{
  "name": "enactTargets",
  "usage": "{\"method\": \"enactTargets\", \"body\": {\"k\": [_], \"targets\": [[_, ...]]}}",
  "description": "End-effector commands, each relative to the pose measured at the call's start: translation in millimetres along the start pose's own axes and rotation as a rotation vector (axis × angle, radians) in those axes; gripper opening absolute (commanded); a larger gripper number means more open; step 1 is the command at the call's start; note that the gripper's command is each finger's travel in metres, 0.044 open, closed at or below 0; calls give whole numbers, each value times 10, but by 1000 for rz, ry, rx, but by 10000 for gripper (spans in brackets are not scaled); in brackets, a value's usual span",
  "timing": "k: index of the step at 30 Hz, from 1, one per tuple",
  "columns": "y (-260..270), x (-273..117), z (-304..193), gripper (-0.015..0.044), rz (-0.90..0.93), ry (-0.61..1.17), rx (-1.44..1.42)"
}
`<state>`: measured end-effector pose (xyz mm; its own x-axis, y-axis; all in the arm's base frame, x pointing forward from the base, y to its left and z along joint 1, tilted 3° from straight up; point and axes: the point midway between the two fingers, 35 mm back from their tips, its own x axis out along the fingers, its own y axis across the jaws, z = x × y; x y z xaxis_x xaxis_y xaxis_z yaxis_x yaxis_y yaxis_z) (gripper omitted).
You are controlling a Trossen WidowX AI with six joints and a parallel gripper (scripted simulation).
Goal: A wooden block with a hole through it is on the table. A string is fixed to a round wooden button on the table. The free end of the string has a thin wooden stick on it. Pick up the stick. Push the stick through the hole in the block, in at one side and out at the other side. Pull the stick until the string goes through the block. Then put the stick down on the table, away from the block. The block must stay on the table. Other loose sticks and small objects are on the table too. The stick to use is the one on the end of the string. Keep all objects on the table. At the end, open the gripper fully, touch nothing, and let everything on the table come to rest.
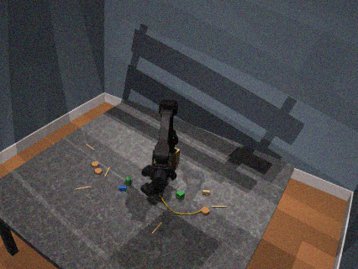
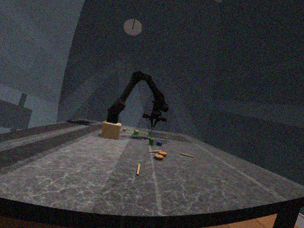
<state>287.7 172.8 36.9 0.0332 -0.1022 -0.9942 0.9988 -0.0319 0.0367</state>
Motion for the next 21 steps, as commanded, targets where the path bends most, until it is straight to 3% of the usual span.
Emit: {"method": "enactTargets", "body": {"k": [1,21], "targets": [[4,-53,-42,0,7,-12,1],[-89,-257,-179,0,8,-80,-1]]}}
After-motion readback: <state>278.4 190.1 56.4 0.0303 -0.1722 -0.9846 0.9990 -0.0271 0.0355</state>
